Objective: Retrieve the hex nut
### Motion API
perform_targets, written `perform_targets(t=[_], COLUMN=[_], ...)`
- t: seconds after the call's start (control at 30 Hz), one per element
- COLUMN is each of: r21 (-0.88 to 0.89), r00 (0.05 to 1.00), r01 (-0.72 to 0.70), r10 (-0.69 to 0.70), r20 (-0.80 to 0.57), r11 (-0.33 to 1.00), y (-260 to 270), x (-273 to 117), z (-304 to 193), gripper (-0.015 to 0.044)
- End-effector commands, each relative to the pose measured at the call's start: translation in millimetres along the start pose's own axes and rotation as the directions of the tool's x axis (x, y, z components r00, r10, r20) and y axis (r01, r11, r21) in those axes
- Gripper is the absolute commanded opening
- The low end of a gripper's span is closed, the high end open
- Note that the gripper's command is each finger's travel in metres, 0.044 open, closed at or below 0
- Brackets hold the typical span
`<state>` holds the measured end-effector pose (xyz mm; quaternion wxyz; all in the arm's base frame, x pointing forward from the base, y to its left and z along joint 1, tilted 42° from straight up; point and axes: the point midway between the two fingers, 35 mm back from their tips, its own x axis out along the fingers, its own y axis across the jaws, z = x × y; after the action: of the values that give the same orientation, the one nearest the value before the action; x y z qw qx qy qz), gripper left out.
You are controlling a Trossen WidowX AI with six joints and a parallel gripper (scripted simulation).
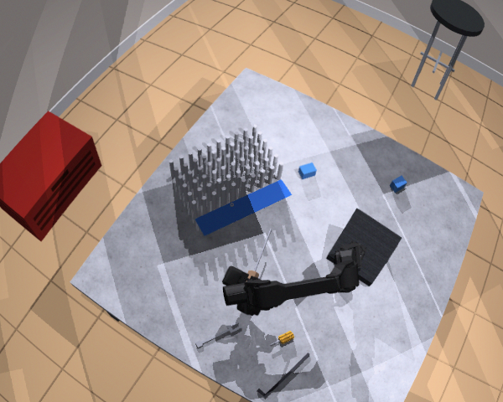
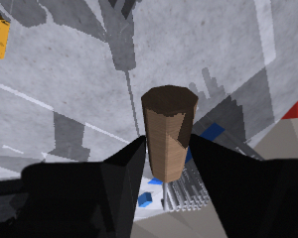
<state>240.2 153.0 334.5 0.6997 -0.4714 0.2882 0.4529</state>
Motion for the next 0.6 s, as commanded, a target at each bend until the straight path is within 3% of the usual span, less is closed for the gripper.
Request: perform_targets(t=[0.0, 0.57], r21=[0.002, 0.002], r00=[1.0, 1.0], r01=[-0.001, -0.002], r10=[0.001, 0.002], r20=[-0.008, -0.008], r11=[1.0, 1.0], y=[0.4, 1.3], x=[5.7, 19.9], z=[0.7, 6.1], gripper=[0.0, 0.0])
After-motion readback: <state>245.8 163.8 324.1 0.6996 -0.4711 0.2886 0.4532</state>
